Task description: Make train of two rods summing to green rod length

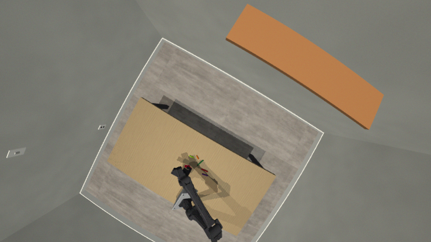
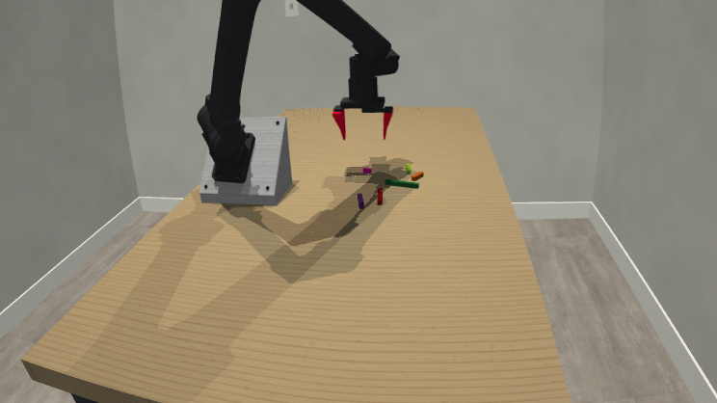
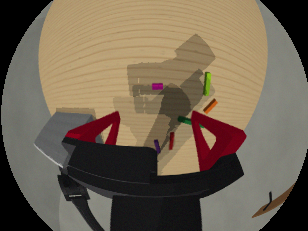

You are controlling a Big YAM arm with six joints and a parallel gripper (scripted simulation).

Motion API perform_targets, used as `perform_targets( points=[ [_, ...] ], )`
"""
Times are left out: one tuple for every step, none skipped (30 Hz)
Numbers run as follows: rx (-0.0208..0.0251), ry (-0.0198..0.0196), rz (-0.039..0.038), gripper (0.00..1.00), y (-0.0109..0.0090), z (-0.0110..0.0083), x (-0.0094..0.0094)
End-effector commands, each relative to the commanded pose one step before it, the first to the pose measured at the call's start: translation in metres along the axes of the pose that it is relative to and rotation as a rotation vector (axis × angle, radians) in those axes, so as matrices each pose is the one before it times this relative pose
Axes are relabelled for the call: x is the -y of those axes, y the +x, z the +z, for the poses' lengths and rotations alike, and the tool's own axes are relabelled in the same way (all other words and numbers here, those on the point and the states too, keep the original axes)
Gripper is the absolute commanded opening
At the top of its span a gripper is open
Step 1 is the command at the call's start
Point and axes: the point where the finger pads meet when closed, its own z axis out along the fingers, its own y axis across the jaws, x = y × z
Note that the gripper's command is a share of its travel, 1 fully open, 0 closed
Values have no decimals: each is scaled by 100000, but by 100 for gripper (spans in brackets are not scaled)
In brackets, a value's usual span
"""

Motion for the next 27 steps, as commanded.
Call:
perform_targets(
  points=[
    [4800, 3720, 13597, 100, 194, -2364, 3053],
    [154, 96, 3572, 100, 196, 4, 112],
    [79, 543, -542, 100, -161, -175, -106],
    [-1160, -1085, 3305, 100, 746, 598, -593],
    [298, 1779, -1749, 100, -495, -560, -353],
    [-1924, -2914, 4998, 100, 1393, 1256, -573],
    [112, 564, -531, 100, -147, -173, -102],
    [77, -704, 6150, 100, 479, 264, 325],
    [1, 0, 1, 100, 0, 0, 0],
    [82, 324, -318, 100, -84, -101, -66],
    [191, -214, 6292, 100, 368, 117, 277],
    [0, 0, 0, 100, 0, 0, 0],
    [0, 0, 0, 100, 0, 0, 0],
    [609, 966, 5689, 100, 79, -260, 60],
    [504, 1304, -1338, 100, -318, -425, -312],
    [75, 177, -189, 100, -46, -60, -45],
    [-662, -2199, 9526, 100, 905, 793, 814],
    [0, 0, 0, 100, 0, 0, 0],
    [0, 0, 0, 100, 0, 0, 0],
    [861, 1071, -647, 100, -405, -457, -62],
    [818, 1250, -1225, 100, -389, -495, -279],
    [-1417, -2168, 9538, 100, 1134, 975, 631],
    [0, 0, 0, 100, 0, 0, 0],
    [0, 0, 0, 100, 0, 0, 0],
    [620, 1051, -1193, 100, -251, -379, -311],
    [-331, -957, 9343, 100, 586, 413, 665],
    [-96, -21, -74, 100, 25, 0, -6]
  ],
)
